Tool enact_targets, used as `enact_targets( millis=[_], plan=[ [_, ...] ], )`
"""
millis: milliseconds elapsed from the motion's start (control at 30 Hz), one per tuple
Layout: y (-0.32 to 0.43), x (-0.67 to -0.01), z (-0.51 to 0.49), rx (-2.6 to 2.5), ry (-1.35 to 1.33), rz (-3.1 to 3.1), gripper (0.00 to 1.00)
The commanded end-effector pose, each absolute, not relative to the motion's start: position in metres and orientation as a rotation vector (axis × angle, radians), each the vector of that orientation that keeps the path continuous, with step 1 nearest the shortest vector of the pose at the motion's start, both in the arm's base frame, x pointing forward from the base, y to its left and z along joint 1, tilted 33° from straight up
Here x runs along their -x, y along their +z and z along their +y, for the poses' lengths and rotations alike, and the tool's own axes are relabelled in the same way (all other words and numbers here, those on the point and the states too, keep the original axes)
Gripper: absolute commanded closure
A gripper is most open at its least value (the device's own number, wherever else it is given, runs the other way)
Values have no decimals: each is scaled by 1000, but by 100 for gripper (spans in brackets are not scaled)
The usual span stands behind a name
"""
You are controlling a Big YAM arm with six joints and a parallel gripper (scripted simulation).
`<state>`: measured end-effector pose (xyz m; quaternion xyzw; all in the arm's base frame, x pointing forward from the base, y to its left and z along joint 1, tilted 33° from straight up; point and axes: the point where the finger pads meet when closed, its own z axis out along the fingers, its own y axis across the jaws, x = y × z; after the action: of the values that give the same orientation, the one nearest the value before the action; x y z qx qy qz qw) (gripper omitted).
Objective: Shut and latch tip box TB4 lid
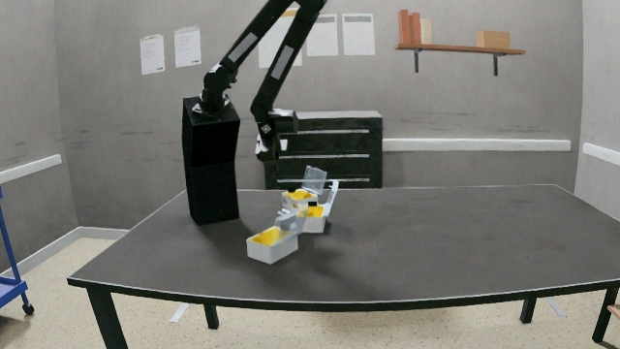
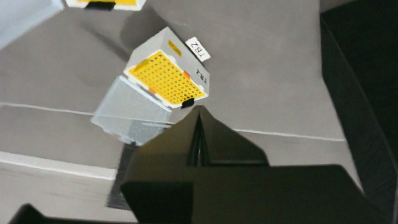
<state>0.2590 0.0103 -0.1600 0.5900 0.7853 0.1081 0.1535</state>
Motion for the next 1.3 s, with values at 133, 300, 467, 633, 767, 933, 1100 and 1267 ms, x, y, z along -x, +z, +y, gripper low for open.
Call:
enact_targets(
  millis=[133, 300, 467, 633, 767, 933, 1100, 1267],
  plan=[
    [-160, -256, 15, -1420, 176, 2437, 100],
    [-162, -254, 15, -1232, 57, 2529, 100],
    [-162, -254, 15, -1036, -57, 2600, 100],
    [-165, -250, 15, -917, -133, 2643, 100],
    [-166, -248, 14, -753, -227, 2684, 100],
    [-166, -248, 14, -544, -335, 2713, 100],
    [-166, -249, 14, -376, -416, 2720, 100],
    [-165, -253, 15, -211, -487, 2707, 100]
  ],
)
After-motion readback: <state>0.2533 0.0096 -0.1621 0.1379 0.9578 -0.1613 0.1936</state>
